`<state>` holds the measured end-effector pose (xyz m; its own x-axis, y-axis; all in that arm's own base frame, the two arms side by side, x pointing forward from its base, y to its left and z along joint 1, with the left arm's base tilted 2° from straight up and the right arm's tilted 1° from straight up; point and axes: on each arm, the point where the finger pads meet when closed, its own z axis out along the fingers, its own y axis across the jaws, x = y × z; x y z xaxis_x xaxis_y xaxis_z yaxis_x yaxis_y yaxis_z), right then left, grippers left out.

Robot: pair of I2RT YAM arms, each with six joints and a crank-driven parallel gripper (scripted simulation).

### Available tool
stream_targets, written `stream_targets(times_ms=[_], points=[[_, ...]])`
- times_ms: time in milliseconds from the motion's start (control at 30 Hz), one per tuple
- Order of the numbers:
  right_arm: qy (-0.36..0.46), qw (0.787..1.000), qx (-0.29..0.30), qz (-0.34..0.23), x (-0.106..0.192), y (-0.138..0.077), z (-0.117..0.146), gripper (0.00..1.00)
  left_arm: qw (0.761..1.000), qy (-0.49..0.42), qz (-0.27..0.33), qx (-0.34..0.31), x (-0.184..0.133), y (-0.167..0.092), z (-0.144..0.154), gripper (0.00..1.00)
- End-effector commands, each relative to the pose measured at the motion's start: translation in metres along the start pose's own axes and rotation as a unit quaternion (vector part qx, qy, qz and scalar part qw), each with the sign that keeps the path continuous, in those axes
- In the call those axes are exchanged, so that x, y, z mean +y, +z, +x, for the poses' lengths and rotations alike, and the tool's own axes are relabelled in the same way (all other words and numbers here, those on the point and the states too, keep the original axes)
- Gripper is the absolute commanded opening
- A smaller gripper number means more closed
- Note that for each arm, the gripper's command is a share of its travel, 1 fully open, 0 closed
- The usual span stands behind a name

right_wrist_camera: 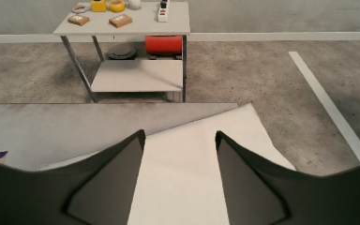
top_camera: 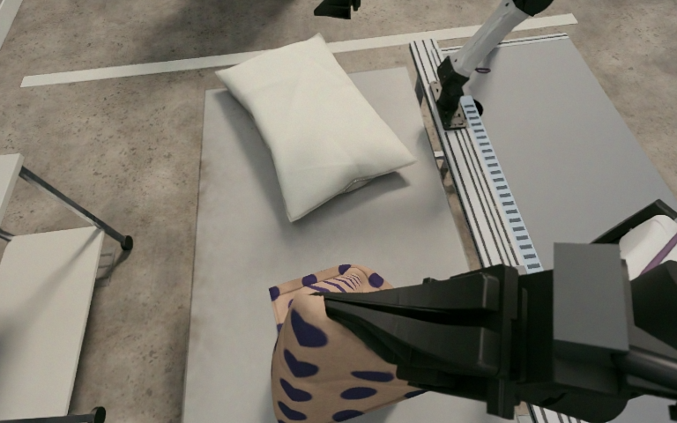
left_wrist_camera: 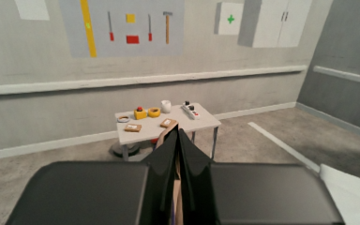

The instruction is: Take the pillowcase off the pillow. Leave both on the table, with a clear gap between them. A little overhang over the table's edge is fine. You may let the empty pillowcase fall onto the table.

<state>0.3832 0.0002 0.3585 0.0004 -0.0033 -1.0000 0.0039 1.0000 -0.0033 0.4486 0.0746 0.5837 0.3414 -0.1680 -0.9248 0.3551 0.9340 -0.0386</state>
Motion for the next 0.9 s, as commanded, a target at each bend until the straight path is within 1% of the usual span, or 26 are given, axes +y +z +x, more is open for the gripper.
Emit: stream_targets(times_ms=[0, 33, 100, 167, 533, 567, 600, 833, 867], points=[[-0.003, 1.000, 0.002, 0.002, -0.001, 0.001, 0.004, 0.63, 0.997, 0.049, 0.014, -0.052, -0.026, -0.004, -0.051, 0.01], [-0.003, 1.000, 0.002, 0.002, -0.001, 0.001, 0.004, 0.63, 0.997, 0.052, 0.016, -0.055, -0.028, -0.005, -0.054, 0.01], [-0.003, 1.000, 0.002, 0.002, -0.001, 0.001, 0.004, 0.63, 0.998, 0.037, 0.009, -0.039, -0.013, 0.001, -0.034, 0.01], [-0.003, 1.000, 0.002, 0.002, -0.001, 0.001, 0.004, 0.63, 0.999, 0.031, 0.007, -0.033, -0.007, 0.004, -0.026, 0.01], [-0.003, 1.000, 0.002, 0.002, -0.001, 0.001, 0.004, 0.63, 0.999, 0.034, 0.009, -0.037, -0.012, 0.002, -0.031, 0.01], [-0.003, 1.000, 0.002, 0.002, -0.001, 0.001, 0.004, 0.63, 0.999, 0.031, 0.010, -0.034, -0.010, 0.005, -0.026, 0.01], [-0.003, 1.000, 0.002, 0.002, -0.001, 0.001, 0.004, 0.63, 0.999, 0.033, 0.011, -0.036, -0.012, 0.004, -0.030, 0.01], [-0.003, 1.000, 0.002, 0.002, -0.001, 0.001, 0.004, 0.63, 0.999, 0.031, 0.008, -0.033, -0.008, 0.005, -0.025, 0.01], [-0.003, 1.000, 0.002, 0.002, -0.001, 0.001, 0.004, 0.63, 0.999, 0.033, 0.009, -0.035, -0.010, 0.004, -0.028, 0.01]])
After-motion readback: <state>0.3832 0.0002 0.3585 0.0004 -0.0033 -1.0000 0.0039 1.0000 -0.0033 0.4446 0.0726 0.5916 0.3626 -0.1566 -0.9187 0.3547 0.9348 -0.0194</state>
